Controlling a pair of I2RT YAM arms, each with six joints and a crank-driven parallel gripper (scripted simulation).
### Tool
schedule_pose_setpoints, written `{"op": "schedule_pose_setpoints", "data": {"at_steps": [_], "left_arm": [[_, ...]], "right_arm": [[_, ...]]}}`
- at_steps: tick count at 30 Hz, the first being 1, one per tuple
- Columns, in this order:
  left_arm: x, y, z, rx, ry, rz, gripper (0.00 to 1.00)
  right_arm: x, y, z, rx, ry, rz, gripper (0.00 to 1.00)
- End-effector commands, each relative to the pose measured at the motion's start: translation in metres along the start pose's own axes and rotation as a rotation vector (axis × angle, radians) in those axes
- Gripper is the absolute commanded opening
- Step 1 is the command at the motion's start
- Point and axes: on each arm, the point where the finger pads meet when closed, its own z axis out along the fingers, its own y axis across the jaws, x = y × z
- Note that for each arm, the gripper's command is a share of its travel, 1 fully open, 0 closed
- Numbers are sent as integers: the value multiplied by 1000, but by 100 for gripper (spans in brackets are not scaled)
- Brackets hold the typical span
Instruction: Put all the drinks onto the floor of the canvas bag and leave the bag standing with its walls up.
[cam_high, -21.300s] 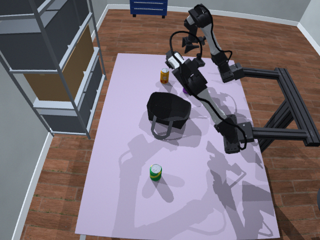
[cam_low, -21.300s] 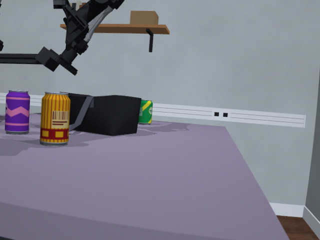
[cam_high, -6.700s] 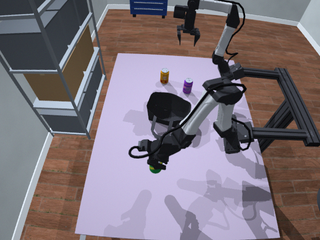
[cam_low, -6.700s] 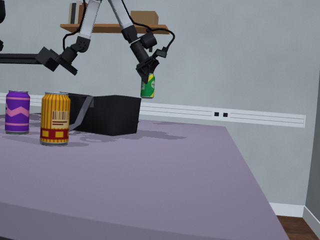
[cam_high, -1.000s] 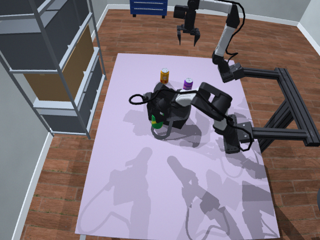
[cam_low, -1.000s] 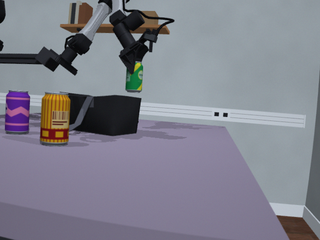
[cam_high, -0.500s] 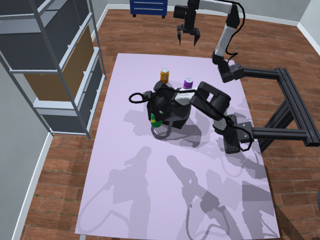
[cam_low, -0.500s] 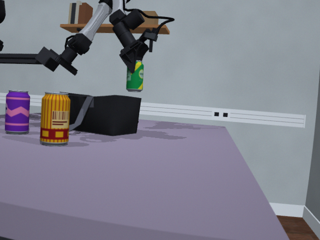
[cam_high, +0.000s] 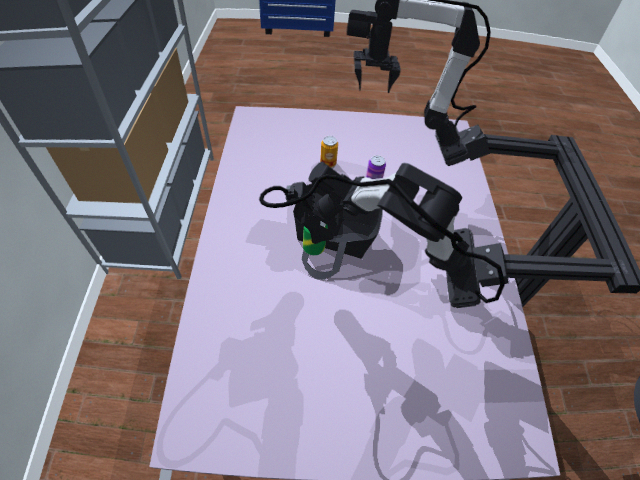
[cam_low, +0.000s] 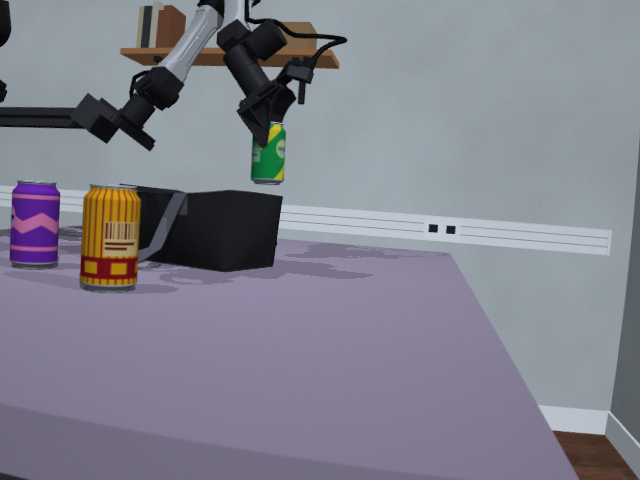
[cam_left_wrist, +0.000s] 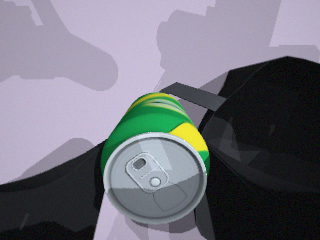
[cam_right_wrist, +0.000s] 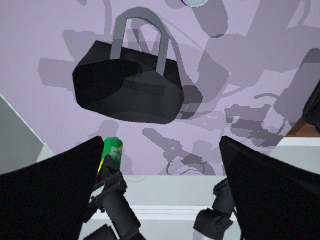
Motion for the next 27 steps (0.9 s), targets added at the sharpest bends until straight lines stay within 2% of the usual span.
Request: {"op": "schedule_pose_setpoints", "data": {"at_steps": [1,3,4,21,24,25,27], "left_arm": [[-38,-4,-9,17,-100,-79,74],[-38,-4,-9,17,-99,-78,74],[-22,-15,0,-2,-60,-59,74],[-21,-60,-1,2,-31,-41,74],[-30,-61,-3,19,-54,-56,74],[-18,-66,-1,0,-22,-33,74],[-19,-74,-1,6,-24,-38,74]], "right_arm": [[-2,3,-5,-36,-8,-2,100],[-2,3,-5,-36,-8,-2,100],[-2,3,-5,-36,-8,-2,100],[-2,3,-5,-36,-8,-2,100],[-2,3,-5,-36,-8,-2,100],[-2,3,-5,-36,-8,-2,100],[-2,3,-5,-36,-8,-2,100]]}}
